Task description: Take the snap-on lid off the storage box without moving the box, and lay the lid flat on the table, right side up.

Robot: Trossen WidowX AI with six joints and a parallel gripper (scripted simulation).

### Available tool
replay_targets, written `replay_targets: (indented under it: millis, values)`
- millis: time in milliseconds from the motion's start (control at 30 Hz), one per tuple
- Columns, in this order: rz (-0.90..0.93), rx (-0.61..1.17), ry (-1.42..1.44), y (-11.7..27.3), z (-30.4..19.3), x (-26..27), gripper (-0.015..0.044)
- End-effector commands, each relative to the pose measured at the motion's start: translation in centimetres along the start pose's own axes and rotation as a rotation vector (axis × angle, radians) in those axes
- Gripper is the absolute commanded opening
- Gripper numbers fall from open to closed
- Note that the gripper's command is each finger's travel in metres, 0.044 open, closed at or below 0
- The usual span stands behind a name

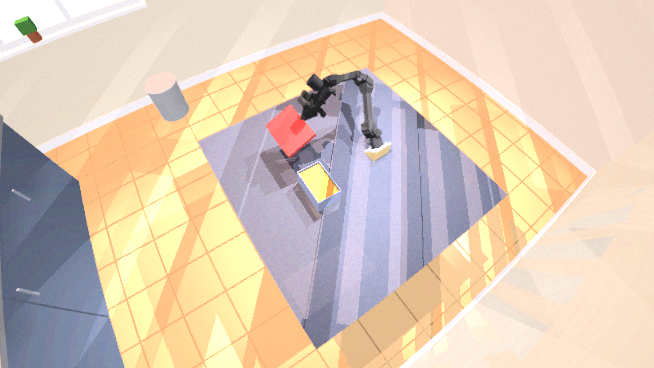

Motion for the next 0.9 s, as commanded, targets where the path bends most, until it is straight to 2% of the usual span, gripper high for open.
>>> replay_targets:
  millis: [0, 867]
  values:
    - [0.02, 0.001, -0.007, 0.4, 1.1, 0.2, 0.0]
    - [0.021, -0.001, -0.007, 0.5, 5.2, -0.4, 0.0]
Point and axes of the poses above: the point midway between the two fingers, 35 mm back from their tips, its own y axis back along the fingers, its own x axis across the jaws, z = x × y, the point moved 6 cm from there along y, back along the fingers, and after that the axes turned 4 degrees about y, right-handed, at the moved point
